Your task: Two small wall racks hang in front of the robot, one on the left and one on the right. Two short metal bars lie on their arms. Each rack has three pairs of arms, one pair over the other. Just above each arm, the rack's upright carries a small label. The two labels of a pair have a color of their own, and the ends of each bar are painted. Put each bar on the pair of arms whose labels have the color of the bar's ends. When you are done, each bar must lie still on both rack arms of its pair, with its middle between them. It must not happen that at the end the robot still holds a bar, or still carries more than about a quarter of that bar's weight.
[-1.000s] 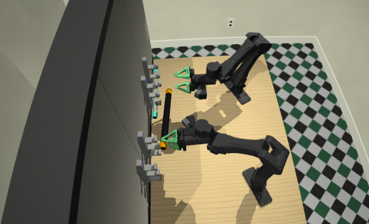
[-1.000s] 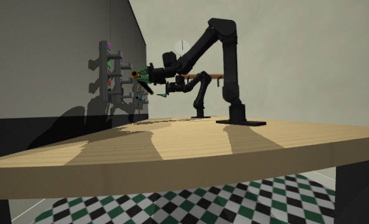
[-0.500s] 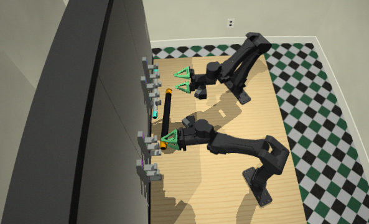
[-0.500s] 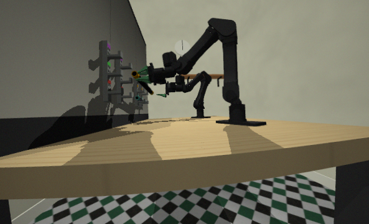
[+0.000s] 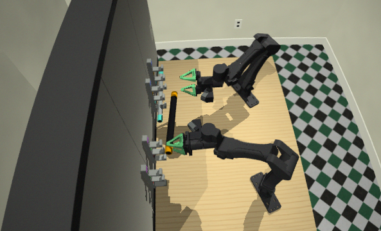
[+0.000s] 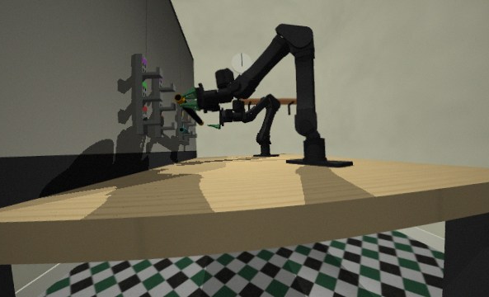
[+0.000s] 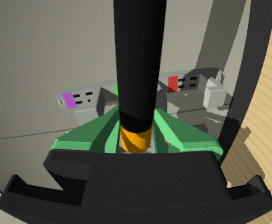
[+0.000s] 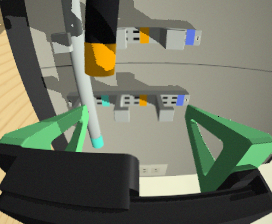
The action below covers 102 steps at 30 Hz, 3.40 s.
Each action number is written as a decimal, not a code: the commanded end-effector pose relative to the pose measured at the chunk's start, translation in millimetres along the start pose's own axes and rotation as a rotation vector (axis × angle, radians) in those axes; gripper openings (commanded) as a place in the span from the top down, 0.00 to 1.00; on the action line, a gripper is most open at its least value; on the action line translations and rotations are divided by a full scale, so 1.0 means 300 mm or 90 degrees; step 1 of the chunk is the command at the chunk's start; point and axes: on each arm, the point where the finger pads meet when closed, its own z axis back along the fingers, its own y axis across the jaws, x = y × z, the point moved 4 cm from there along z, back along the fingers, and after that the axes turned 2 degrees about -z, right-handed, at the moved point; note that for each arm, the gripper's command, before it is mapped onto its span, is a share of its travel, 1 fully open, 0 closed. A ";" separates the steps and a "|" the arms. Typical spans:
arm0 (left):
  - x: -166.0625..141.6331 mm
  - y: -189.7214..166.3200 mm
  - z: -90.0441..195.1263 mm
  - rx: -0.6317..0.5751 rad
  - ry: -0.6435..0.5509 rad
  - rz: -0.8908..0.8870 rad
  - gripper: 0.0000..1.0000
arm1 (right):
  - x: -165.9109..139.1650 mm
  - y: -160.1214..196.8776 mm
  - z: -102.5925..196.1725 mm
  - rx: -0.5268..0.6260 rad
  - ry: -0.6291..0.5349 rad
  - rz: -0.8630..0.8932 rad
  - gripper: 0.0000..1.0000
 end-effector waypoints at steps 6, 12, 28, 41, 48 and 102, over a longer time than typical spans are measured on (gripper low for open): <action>-0.018 0.096 0.019 0.071 0.006 0.072 1.00 | -0.017 0.023 -0.004 0.006 0.012 0.004 0.00; -0.019 0.092 0.021 0.071 0.006 0.072 1.00 | -0.017 0.023 -0.004 0.006 0.012 0.004 0.00; -0.022 0.084 0.028 0.071 0.006 0.072 1.00 | -0.012 0.026 -0.003 0.006 0.012 0.004 0.00; -0.025 0.104 0.029 0.071 0.006 0.072 1.00 | 0.021 0.046 0.004 0.006 0.012 0.004 0.00; -0.026 0.112 0.030 0.071 0.006 0.071 1.00 | 0.033 0.065 0.007 0.006 0.012 0.004 0.00; -0.035 0.172 0.037 0.071 0.006 0.071 1.00 | 0.156 0.128 0.032 0.006 0.012 0.004 0.00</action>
